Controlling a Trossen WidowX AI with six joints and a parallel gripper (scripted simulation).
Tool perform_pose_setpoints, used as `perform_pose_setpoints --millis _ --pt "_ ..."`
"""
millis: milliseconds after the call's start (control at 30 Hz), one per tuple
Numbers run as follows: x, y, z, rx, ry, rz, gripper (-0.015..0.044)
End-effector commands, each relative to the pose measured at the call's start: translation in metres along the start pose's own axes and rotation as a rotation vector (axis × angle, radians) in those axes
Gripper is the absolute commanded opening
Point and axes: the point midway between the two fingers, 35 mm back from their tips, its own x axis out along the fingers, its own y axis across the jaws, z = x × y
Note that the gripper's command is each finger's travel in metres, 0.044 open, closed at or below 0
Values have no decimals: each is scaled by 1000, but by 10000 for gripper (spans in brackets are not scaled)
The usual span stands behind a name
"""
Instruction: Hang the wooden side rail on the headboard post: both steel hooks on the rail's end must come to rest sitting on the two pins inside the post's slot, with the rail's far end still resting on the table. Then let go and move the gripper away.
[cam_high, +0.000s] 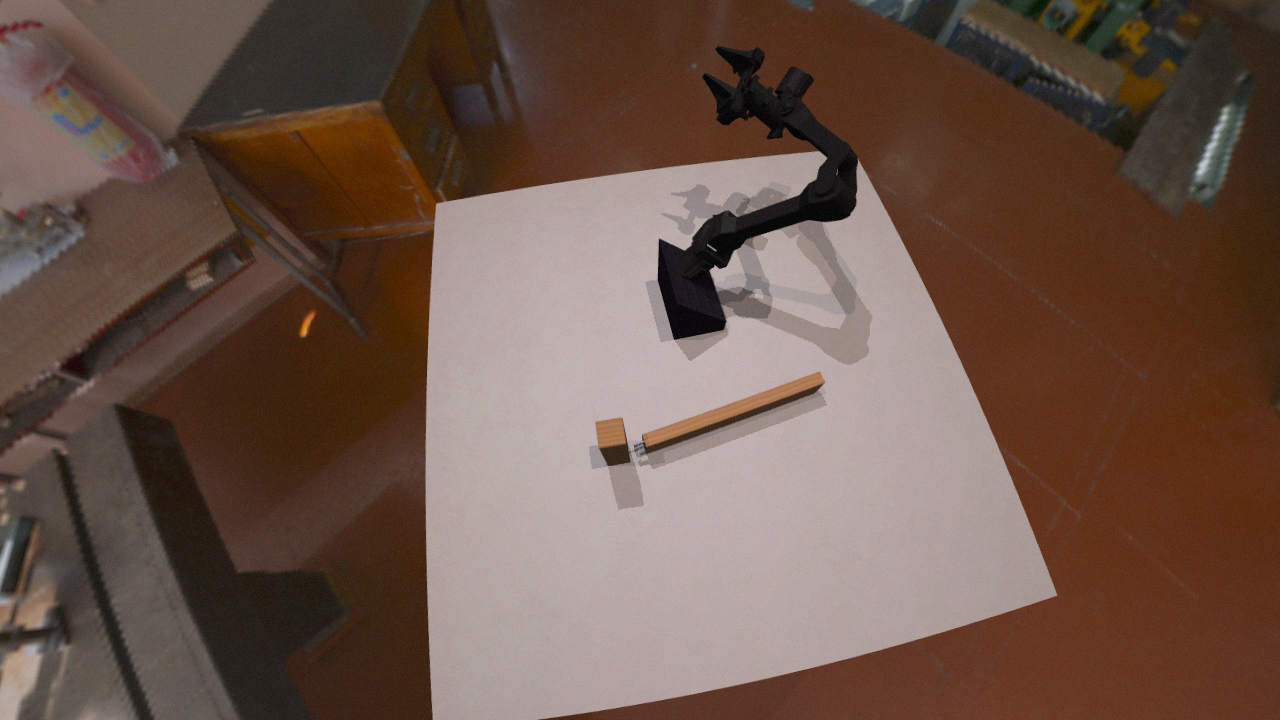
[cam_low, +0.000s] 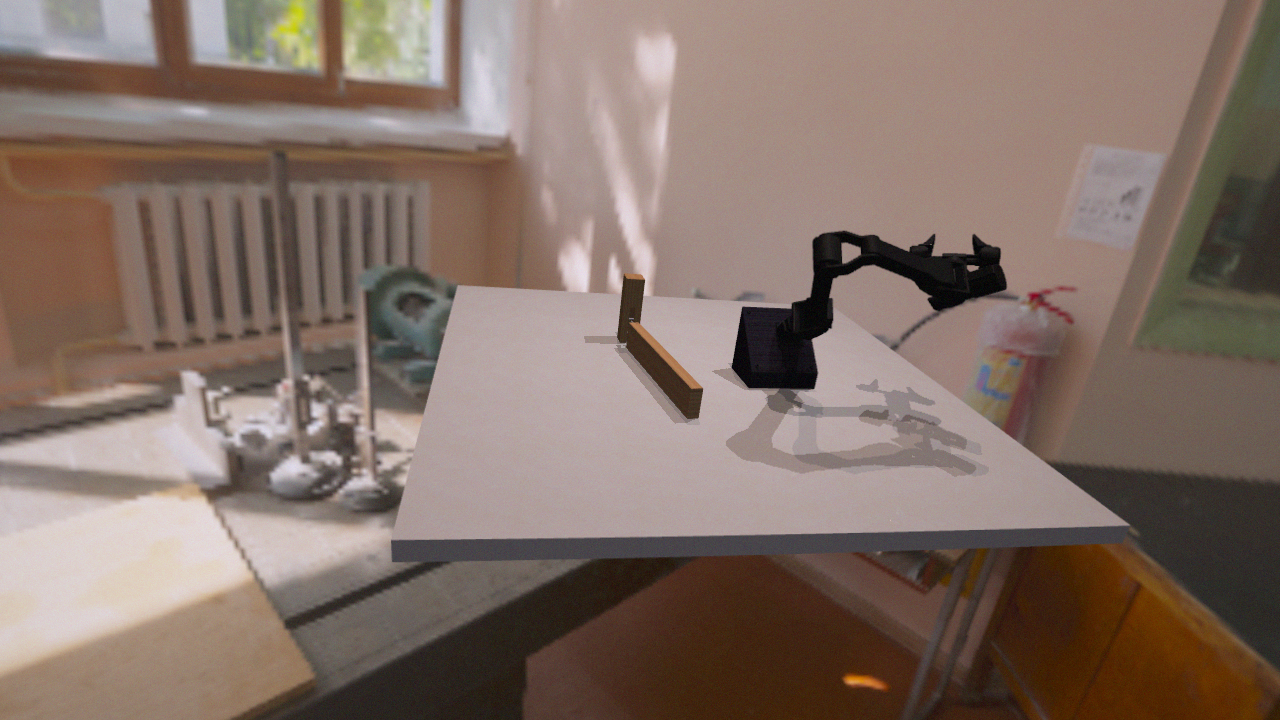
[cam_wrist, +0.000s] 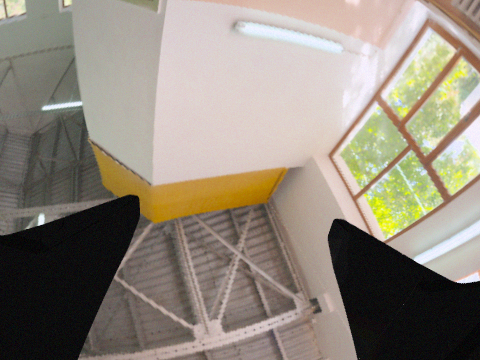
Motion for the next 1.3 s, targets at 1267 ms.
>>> perform_pose_setpoints --millis 1267 --pt "-358 43 100 -716 -1373 430 440"
